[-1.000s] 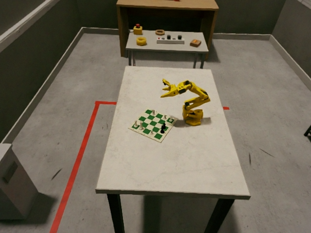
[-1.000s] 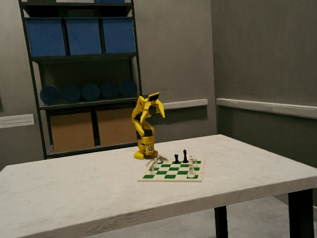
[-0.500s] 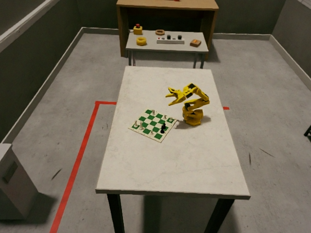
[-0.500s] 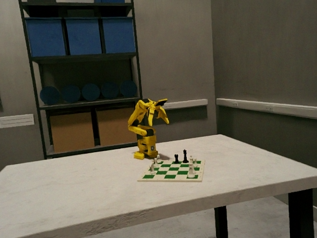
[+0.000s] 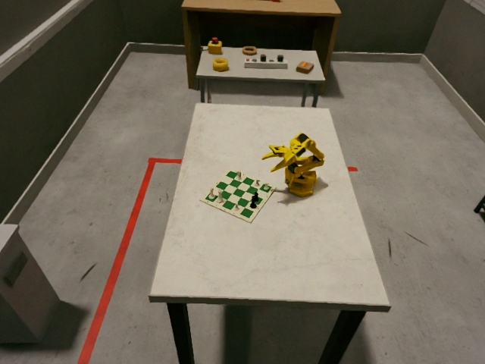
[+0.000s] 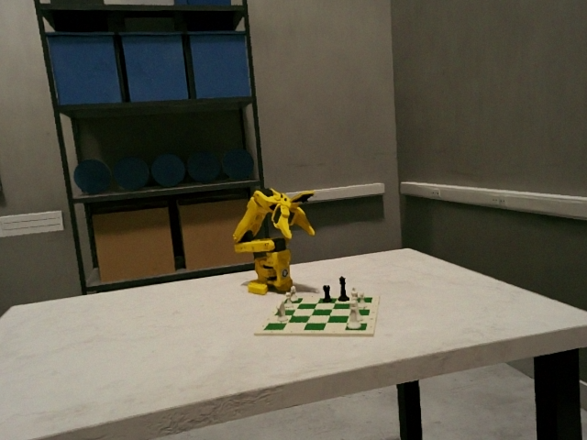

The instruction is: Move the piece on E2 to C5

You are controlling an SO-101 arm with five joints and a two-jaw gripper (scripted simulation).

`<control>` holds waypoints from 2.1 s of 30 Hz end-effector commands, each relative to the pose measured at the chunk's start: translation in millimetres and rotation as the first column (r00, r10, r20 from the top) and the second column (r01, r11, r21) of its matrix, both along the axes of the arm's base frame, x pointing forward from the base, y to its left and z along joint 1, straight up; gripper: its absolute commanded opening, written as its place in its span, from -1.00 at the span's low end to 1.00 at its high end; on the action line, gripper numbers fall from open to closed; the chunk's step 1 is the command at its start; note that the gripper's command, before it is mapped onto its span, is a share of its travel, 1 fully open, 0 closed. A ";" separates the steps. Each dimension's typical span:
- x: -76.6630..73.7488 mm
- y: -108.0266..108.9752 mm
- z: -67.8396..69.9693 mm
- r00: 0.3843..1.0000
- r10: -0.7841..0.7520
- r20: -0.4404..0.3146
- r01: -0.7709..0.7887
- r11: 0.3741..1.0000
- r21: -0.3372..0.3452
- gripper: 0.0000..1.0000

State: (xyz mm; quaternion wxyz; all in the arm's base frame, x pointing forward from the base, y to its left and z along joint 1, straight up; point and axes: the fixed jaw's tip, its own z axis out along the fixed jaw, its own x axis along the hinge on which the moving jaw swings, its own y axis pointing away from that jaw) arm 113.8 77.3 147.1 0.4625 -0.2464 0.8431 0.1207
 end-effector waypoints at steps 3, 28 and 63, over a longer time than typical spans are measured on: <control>-2.5 0.9 -3.9 1.000 0.020 -0.007 -0.020 1.000 -0.011 -0.20; -2.5 0.9 -3.9 1.000 0.020 -0.007 -0.020 1.000 -0.011 -0.20; 77.1 -19.9 31.7 0.904 -0.296 -0.309 0.248 0.951 -0.186 -0.62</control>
